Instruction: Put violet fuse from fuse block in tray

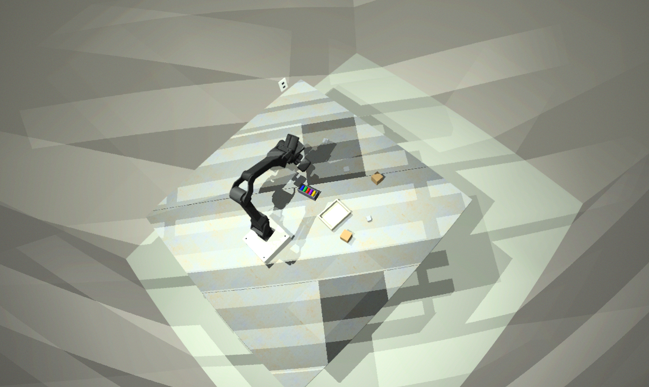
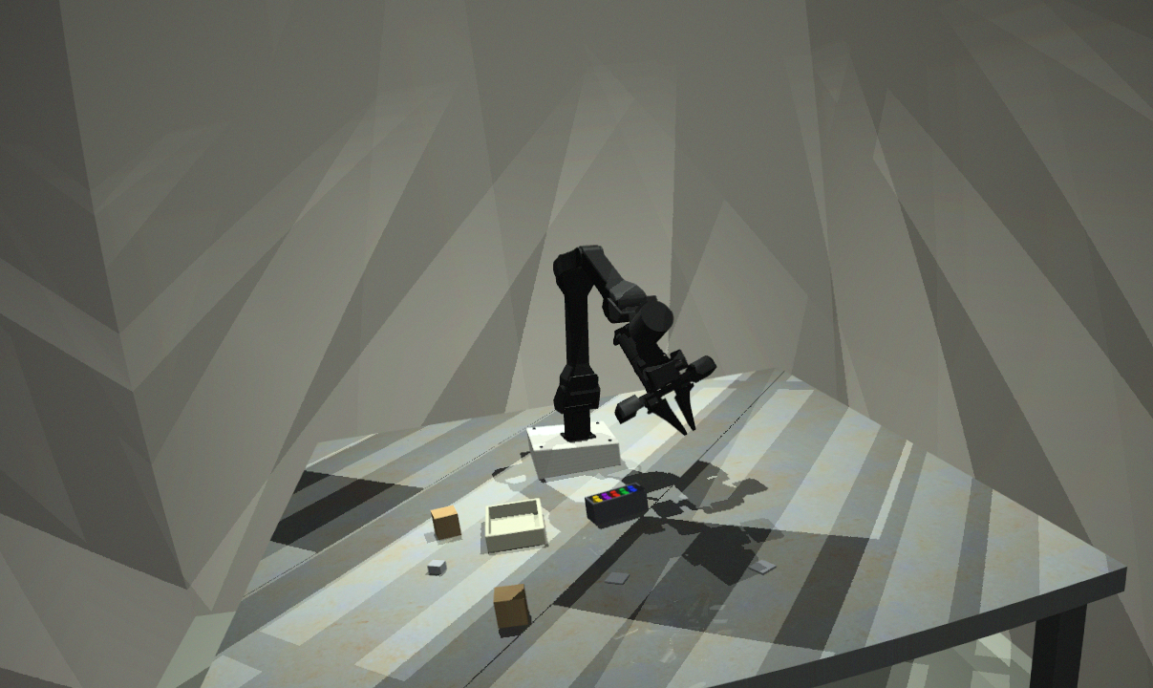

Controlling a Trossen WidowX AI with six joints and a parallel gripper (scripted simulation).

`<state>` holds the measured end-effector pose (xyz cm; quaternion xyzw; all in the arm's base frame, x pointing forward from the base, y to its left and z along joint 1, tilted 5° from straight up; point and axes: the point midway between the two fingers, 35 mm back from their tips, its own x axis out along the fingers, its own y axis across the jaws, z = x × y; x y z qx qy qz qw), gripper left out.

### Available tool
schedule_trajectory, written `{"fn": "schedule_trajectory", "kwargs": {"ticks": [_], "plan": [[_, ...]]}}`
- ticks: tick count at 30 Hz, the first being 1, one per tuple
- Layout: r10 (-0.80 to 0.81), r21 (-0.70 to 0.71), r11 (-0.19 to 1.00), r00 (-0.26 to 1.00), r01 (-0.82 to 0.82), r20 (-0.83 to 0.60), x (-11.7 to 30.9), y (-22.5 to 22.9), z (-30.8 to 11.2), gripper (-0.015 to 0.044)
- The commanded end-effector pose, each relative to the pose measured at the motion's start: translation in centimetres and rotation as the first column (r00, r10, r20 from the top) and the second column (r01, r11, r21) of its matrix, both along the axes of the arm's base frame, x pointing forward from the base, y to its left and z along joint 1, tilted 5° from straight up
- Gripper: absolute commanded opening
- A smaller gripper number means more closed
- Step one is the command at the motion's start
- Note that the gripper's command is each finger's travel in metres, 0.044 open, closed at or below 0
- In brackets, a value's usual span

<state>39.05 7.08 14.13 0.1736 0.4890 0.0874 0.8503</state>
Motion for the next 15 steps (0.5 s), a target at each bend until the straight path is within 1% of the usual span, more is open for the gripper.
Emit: {"fn": "schedule_trajectory", "kwargs": {"ticks": [1, 5, 9, 11, 15], "plan": [[-0.003, -0.101, 0.995, 0.996, -0.006, -0.095, -0.9, -3.3, -2.5, 0.0064], [0.05, -0.223, 0.968, 0.962, -0.113, -0.269, -3.4, -8.0, -6.0, 0.0064], [0.124, -0.256, 0.93, 0.879, -0.265, -0.46, -6.9, -12.1, -8.6, 0.0064], [0.139, -0.251, 0.923, 0.86, -0.292, -0.491, -7.5, -12.7, -8.9, 0.0064], [0.139, -0.25, 0.923, 0.86, -0.292, -0.491, -7.5, -11.9, -8.9, 0.0064]]}}
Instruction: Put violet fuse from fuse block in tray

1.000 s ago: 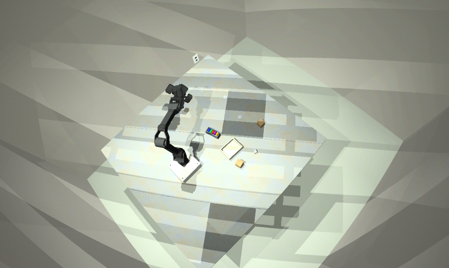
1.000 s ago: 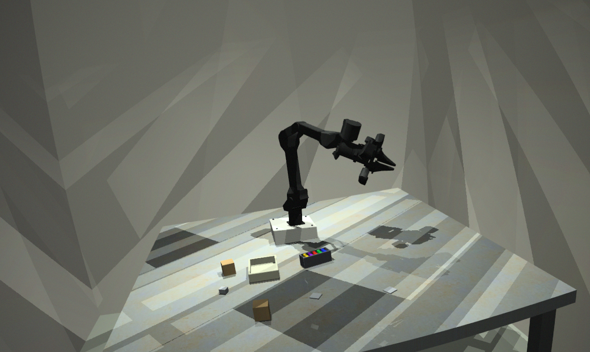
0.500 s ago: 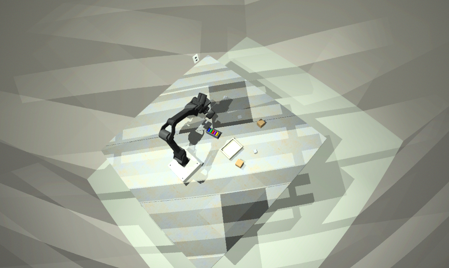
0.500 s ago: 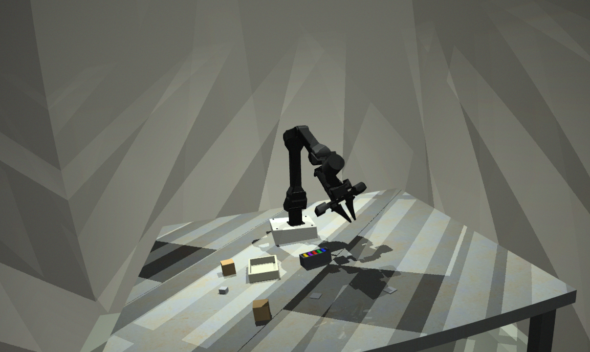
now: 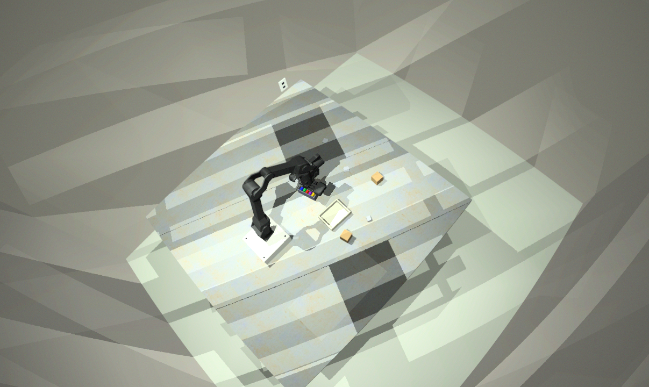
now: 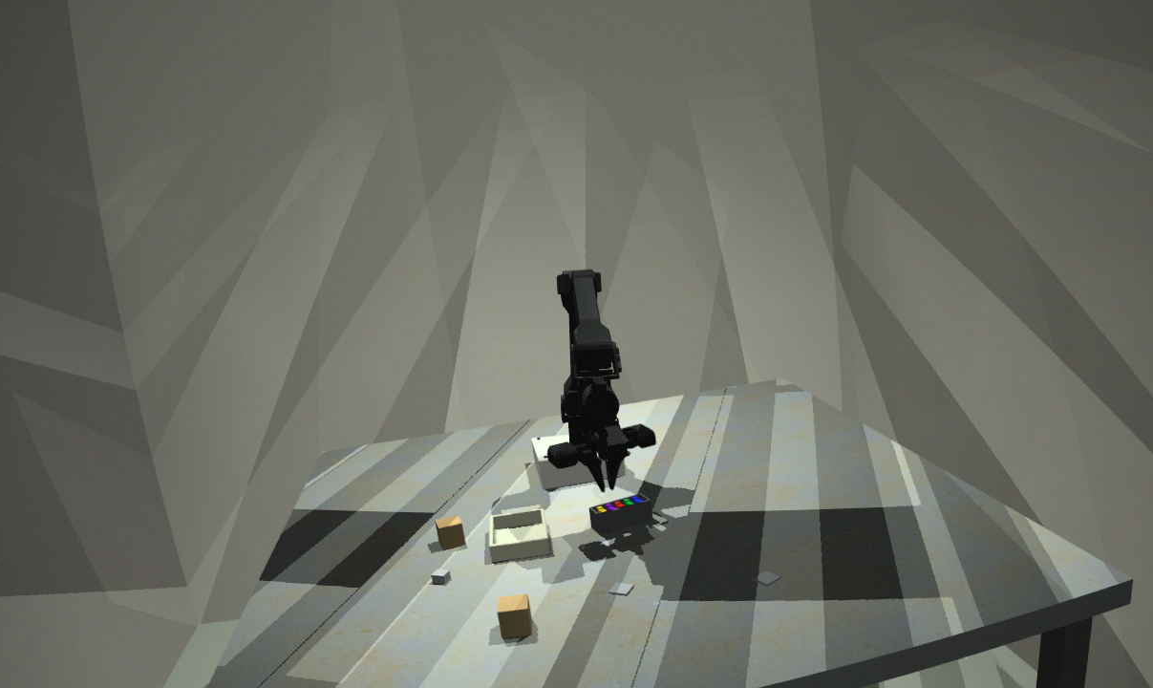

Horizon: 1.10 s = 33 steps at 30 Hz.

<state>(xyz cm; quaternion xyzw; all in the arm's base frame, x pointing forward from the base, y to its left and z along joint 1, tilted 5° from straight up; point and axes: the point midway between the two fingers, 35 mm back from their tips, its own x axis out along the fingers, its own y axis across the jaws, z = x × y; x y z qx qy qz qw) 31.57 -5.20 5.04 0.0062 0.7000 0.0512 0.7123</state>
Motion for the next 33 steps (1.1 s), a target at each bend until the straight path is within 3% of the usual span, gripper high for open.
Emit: {"fn": "schedule_trajectory", "kwargs": {"ticks": [1, 33], "plan": [[0.029, -0.005, 1.0, 1.0, -0.029, -0.005, 0.0, 0.4, 0.2, 0.0064], [0.029, -0.005, 1.0, 1.0, -0.029, -0.005, 0.0, 0.5, -2.6, 0.0064]]}}
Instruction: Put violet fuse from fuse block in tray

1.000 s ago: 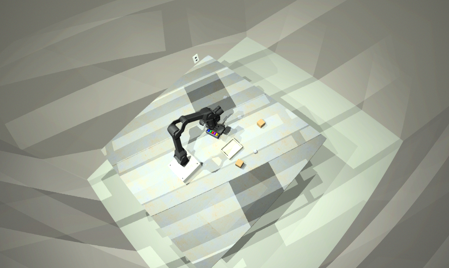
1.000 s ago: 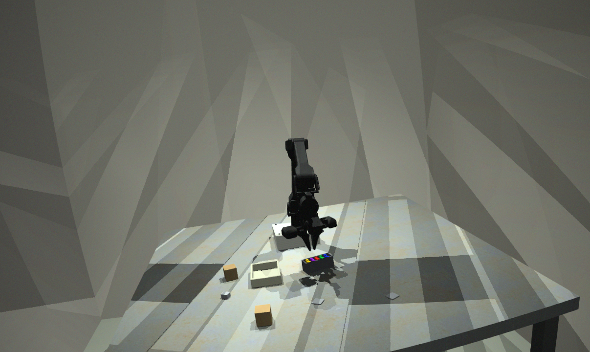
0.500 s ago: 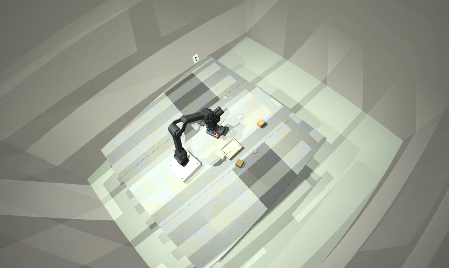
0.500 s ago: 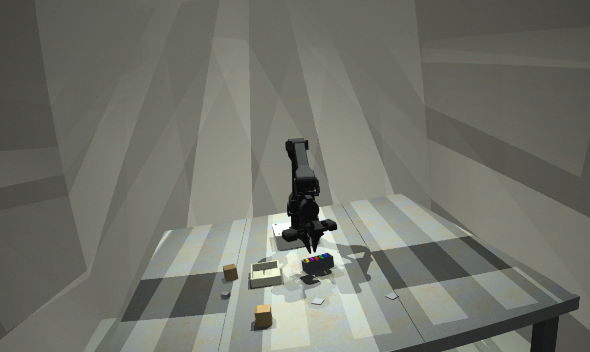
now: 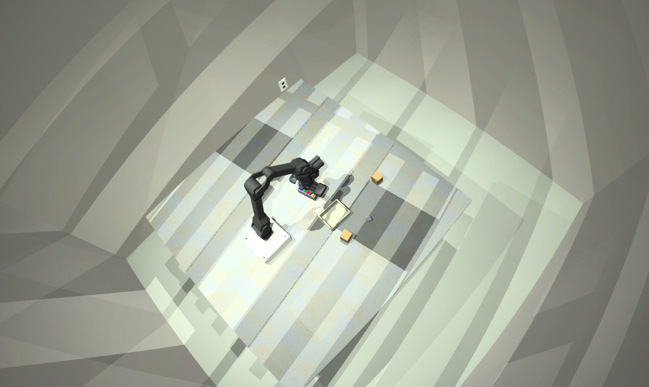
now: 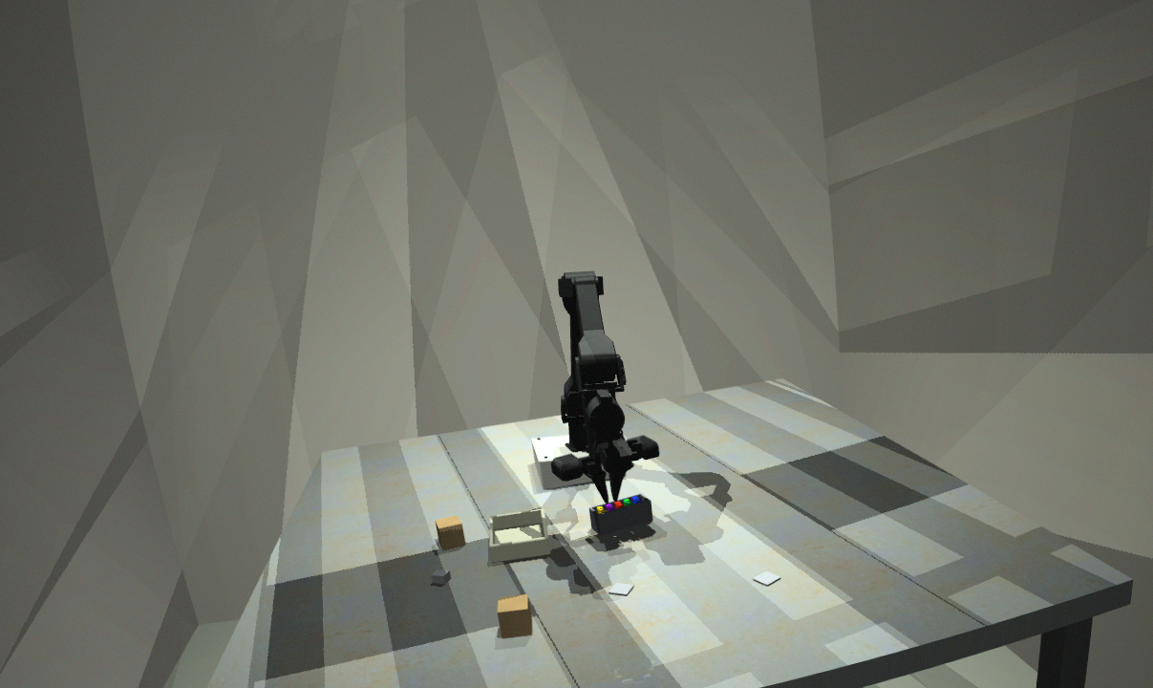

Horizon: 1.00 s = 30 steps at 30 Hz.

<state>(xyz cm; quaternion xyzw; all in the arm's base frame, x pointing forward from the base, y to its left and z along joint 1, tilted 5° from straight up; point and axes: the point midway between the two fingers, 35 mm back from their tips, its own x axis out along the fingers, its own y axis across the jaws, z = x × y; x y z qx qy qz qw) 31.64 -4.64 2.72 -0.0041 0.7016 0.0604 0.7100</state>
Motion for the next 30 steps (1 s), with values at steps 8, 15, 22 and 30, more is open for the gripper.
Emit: {"fn": "schedule_trajectory", "kwargs": {"ticks": [8, 15, 22, 30], "plan": [[0.001, -0.003, 1.0, 1.0, -0.001, -0.001, 0.0, 0.0, -0.6, 0.0064], [0.001, -0.003, 1.0, 1.0, -0.001, -0.001, 0.0, 0.0, -0.6, 0.0064], [0.001, -0.003, 1.0, 1.0, -0.001, -0.001, 0.0, 0.0, -1.0, 0.0064], [0.001, -0.003, 1.0, 1.0, -0.001, -0.001, 0.0, 0.1, -1.6, 0.0064]]}}
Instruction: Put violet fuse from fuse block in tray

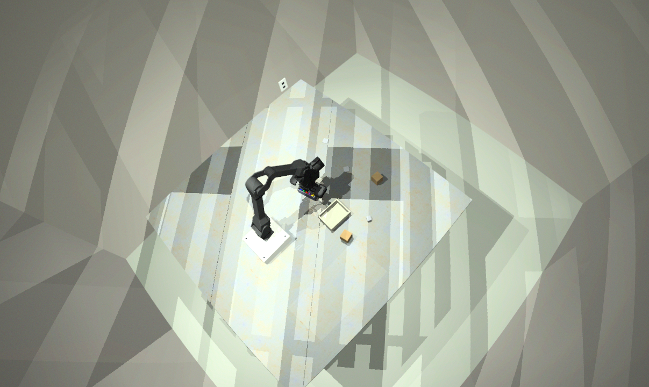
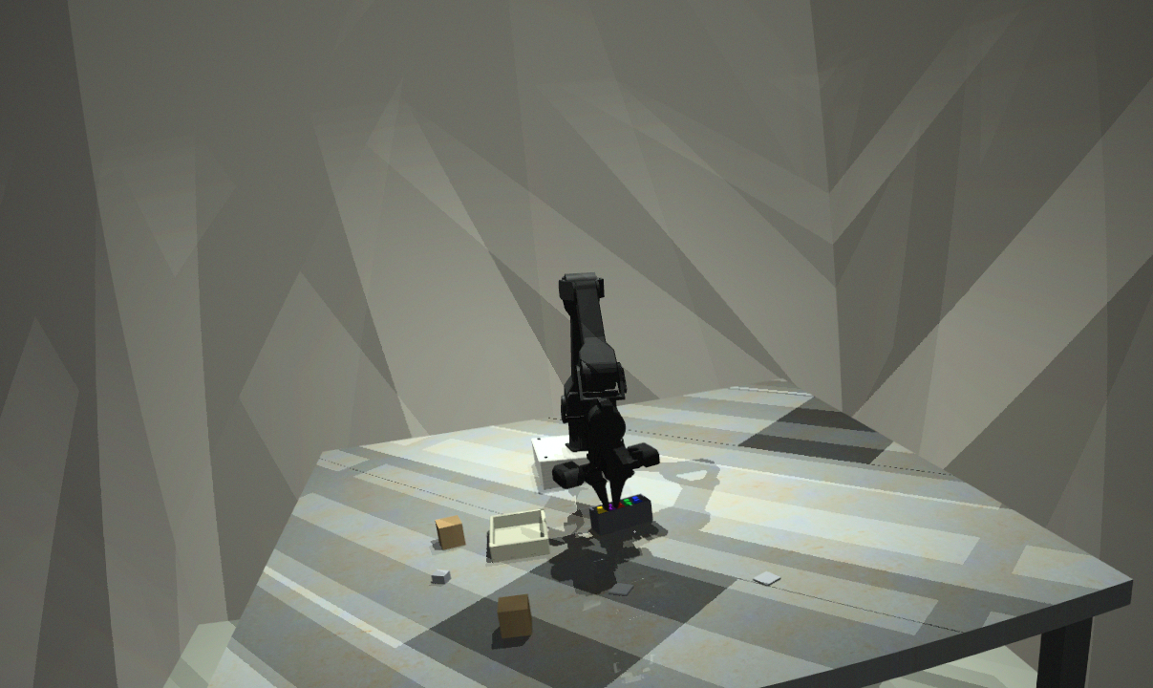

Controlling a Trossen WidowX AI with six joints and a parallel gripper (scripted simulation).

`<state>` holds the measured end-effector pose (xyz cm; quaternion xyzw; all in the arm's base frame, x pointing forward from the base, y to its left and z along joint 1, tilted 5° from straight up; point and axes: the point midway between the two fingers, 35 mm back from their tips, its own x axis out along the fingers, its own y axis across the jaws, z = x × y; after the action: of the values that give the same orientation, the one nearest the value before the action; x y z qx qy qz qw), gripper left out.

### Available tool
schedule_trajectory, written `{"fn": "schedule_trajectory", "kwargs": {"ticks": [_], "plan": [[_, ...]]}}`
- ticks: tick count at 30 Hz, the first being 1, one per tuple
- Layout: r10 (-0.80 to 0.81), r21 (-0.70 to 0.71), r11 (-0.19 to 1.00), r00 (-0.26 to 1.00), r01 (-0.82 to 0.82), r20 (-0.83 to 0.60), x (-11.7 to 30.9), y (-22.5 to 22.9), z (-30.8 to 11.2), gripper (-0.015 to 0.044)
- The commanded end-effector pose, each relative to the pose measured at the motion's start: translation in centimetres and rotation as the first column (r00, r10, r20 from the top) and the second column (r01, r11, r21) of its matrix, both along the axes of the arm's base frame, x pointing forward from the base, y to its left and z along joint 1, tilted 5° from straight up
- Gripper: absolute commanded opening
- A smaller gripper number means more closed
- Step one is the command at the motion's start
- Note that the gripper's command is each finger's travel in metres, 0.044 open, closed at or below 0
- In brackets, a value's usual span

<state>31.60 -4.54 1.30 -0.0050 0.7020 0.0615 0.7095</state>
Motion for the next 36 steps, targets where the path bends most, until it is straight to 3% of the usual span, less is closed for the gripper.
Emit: {"fn": "schedule_trajectory", "kwargs": {"ticks": [1, 10, 36], "plan": [[0.0, 0.0, 1.0, 1.0, 0.0, 0.0, 0.0, 0.0, 0.0, 0.0057], [0.0, 0.0, 1.0, 1.0, 0.0, 0.0, 0.0, 0.0, 0.0, 0.0], [0.0, -0.001, 1.0, 1.0, 0.0, 0.0, 0.1, -0.1, 1.0, 0.0]]}}
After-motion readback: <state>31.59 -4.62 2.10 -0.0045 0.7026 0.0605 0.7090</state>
